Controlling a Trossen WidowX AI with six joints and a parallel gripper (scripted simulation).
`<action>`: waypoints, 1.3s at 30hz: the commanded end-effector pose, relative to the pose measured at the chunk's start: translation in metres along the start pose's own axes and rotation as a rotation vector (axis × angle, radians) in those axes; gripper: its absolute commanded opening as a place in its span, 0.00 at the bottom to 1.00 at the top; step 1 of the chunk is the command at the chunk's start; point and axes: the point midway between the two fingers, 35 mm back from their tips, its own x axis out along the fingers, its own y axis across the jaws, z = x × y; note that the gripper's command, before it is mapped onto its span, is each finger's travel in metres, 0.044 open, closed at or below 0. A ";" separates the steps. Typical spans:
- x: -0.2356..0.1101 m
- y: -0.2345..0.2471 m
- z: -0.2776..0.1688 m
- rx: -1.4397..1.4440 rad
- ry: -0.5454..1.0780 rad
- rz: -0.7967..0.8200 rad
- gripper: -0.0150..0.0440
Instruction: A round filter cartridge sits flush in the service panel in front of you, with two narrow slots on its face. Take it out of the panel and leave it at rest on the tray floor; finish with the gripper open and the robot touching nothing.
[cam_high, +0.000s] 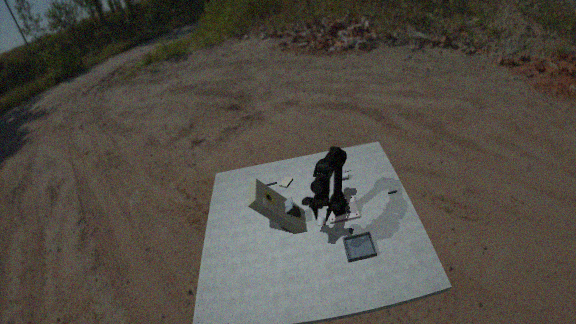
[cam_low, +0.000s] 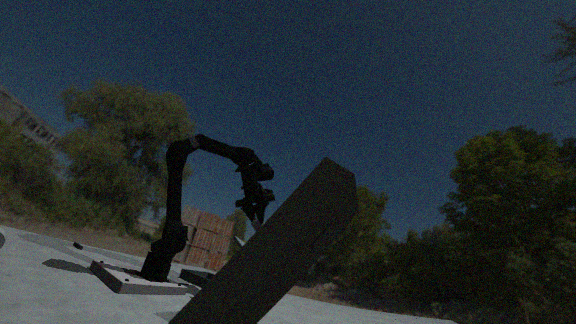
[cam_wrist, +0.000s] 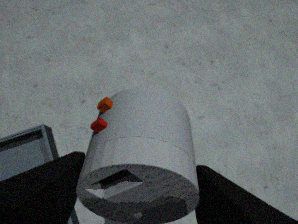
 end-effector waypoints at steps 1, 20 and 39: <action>0.006 0.011 -0.003 -0.041 -0.006 0.025 0.25; 0.059 0.095 -0.047 -0.310 -0.009 0.189 0.25; 0.091 0.158 -0.117 -0.548 -0.009 0.335 0.25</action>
